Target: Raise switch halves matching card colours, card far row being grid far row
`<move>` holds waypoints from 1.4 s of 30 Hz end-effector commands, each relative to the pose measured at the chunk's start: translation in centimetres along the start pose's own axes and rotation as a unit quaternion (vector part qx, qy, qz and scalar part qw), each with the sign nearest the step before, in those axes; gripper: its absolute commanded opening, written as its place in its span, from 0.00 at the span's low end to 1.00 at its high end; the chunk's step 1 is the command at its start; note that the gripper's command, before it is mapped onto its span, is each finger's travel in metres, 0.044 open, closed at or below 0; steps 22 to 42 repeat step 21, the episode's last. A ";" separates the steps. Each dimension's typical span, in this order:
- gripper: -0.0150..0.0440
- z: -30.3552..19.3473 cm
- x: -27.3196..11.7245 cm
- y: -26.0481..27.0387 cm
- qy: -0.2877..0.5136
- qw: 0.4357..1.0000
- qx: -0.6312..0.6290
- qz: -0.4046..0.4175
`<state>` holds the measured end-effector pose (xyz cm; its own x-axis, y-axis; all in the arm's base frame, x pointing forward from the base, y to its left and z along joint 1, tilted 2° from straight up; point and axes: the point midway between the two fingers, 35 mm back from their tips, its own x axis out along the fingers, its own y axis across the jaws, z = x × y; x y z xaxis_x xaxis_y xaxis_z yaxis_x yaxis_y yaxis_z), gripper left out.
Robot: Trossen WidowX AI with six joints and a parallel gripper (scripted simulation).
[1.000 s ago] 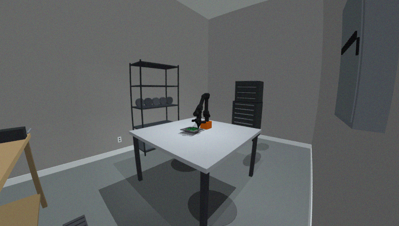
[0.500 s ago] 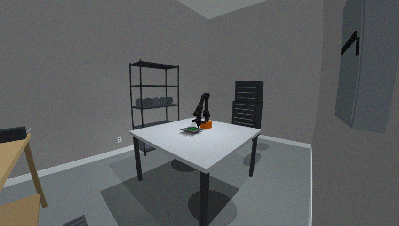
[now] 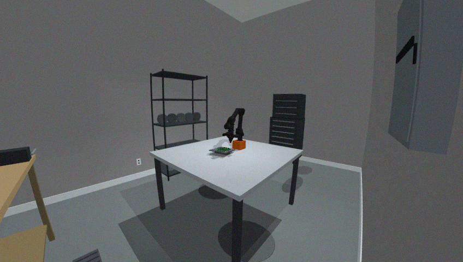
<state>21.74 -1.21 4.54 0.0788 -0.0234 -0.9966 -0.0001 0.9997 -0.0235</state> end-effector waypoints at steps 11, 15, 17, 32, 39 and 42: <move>0.25 6.7 -0.8 -3.8 0.001 1.000 0.001 -0.002; 0.25 6.7 -0.8 -3.8 0.001 1.000 0.001 -0.002; 0.25 6.7 -0.8 -3.8 0.001 1.000 0.001 -0.002; 0.25 6.7 -0.8 -3.8 0.001 1.000 0.001 -0.002; 0.25 6.7 -0.8 -3.8 0.001 1.000 0.001 -0.002; 0.25 6.7 -0.8 -3.8 0.001 1.000 0.001 -0.002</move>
